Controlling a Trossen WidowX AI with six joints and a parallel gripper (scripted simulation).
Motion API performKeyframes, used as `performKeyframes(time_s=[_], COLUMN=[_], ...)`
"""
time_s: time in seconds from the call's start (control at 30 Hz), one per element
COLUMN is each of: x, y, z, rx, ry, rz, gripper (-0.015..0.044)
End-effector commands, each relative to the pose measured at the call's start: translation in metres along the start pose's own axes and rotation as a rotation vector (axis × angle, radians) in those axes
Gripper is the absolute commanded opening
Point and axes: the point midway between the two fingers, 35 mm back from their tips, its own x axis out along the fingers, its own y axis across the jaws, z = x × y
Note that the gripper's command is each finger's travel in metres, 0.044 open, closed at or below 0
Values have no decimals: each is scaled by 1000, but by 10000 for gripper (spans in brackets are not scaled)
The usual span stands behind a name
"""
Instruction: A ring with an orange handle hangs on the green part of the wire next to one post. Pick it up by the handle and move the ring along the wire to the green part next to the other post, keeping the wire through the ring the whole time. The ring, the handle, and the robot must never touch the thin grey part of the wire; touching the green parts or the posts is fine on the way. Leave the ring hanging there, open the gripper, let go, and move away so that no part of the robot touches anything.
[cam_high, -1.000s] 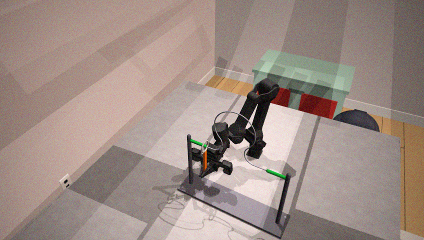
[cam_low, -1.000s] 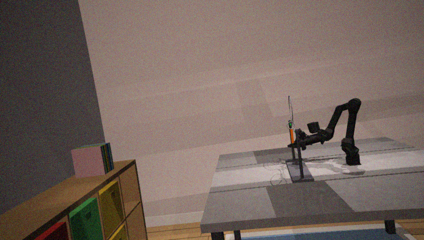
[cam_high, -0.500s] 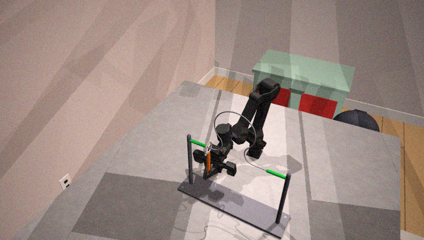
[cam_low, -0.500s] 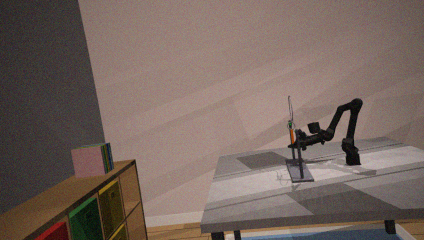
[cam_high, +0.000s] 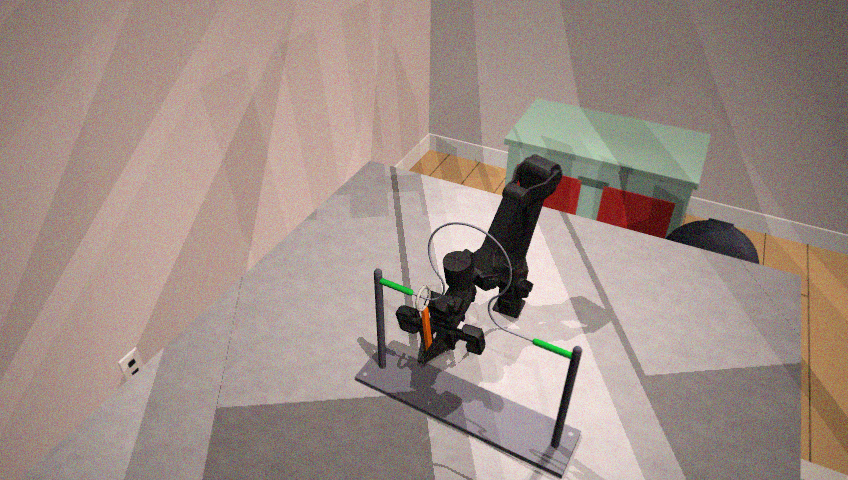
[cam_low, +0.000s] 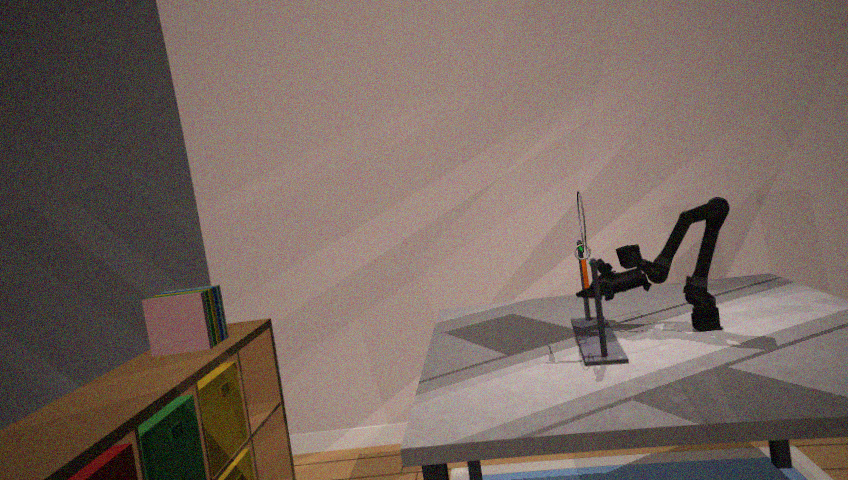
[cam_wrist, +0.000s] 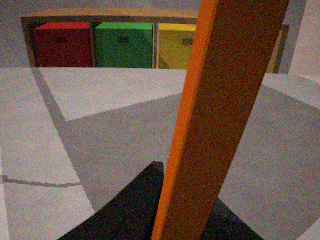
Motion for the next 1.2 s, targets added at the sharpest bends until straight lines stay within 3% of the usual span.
performKeyframes(time_s=[0.0, 0.57, 1.17], x=[-1, -4, -35], y=[9, 64, 108], z=[0, 11, 34], rx=[43, 350, 636], ry=[-4, 4, 207], rz=[7, 70, 198], gripper=[-150, -150, -150])
